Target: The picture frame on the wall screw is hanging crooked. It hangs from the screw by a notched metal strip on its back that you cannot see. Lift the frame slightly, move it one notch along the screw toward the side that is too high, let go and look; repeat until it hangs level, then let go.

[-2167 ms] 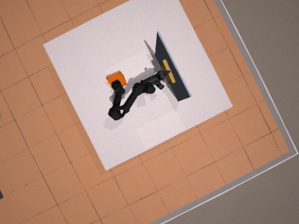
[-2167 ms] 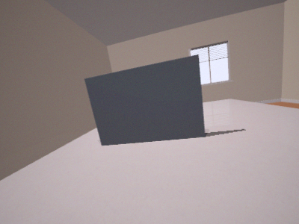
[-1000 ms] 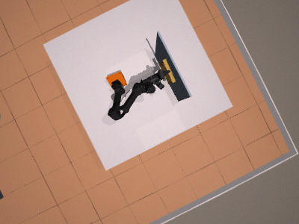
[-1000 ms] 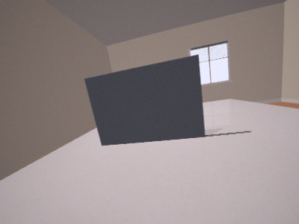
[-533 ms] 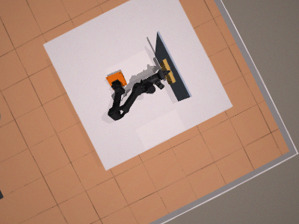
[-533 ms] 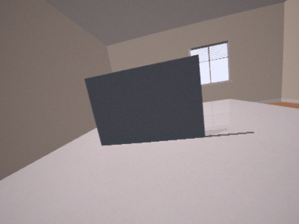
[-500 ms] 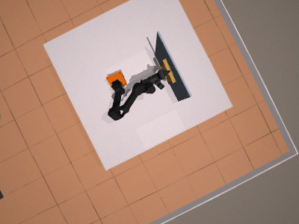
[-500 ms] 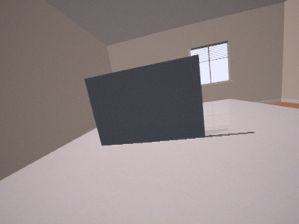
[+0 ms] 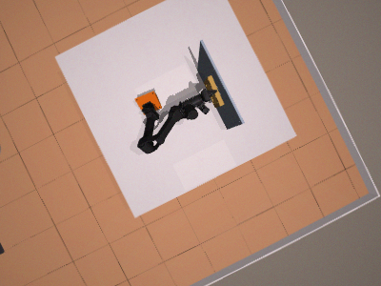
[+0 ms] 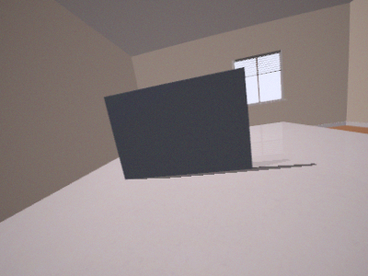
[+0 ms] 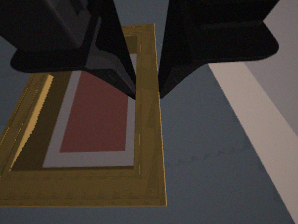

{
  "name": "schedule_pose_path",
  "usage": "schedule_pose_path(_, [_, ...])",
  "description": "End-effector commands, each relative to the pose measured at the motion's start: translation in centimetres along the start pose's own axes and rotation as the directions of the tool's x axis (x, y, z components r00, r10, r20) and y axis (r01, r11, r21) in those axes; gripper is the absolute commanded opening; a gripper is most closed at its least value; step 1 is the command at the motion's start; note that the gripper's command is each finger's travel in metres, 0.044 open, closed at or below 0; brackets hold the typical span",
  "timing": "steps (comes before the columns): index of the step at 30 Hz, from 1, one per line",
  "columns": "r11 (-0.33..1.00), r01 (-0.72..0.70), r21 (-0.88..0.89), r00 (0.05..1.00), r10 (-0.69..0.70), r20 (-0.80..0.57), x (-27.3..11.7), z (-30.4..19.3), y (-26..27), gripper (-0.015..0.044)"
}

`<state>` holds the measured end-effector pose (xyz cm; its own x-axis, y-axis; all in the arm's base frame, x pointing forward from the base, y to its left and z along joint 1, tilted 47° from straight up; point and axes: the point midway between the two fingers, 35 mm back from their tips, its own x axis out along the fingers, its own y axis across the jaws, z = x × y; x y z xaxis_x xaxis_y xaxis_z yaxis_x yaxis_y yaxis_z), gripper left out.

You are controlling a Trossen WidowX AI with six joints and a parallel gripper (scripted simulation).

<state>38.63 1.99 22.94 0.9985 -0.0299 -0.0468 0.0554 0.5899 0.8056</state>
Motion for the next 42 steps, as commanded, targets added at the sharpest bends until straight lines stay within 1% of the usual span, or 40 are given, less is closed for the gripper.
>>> schedule_pose_path(1, [1.000, -0.008, -0.002, 1.000, 0.008, -0.003, -0.01, -0.11, 0.09, 0.0000])
schedule_pose_path(42, [1.000, -0.007, -0.002, 1.000, 0.007, -0.003, 0.00, -0.83, 0.12, 0.0000])
